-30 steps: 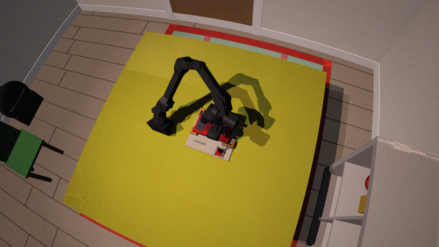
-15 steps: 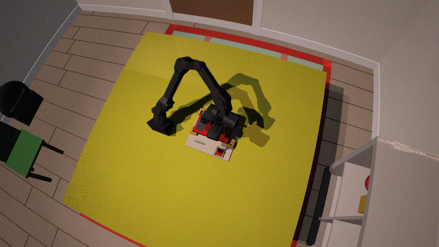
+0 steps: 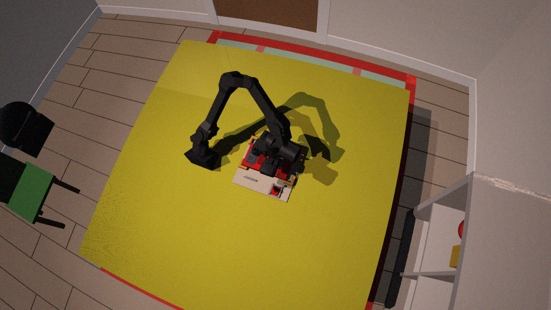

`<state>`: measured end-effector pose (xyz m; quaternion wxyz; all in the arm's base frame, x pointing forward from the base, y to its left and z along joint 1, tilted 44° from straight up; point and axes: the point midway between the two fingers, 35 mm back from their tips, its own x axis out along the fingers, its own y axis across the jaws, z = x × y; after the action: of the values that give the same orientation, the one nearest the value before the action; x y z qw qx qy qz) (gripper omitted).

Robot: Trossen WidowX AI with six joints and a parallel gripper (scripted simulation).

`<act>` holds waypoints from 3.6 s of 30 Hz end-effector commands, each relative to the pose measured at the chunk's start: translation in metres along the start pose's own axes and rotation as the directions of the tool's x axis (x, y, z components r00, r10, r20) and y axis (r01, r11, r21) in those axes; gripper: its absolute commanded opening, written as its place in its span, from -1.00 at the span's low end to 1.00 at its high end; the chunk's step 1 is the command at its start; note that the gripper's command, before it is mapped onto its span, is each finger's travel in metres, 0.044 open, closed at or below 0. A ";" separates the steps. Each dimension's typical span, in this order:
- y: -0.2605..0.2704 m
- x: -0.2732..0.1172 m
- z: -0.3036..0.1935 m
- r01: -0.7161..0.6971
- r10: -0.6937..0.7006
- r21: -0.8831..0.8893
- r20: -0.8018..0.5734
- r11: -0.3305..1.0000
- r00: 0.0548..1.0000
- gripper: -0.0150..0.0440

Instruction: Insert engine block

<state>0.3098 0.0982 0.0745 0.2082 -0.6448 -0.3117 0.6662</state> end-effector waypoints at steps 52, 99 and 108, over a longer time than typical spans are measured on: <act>-0.001 0.011 0.001 0.006 -0.006 0.006 0.004 1.000 1.000 0.05; 0.001 -0.002 -0.001 0.006 -0.006 0.005 0.004 1.000 1.000 0.82; 0.001 -0.002 -0.001 0.006 -0.006 0.005 0.004 1.000 1.000 0.02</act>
<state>0.3107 0.0969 0.0745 0.2123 -0.6413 -0.3105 0.6687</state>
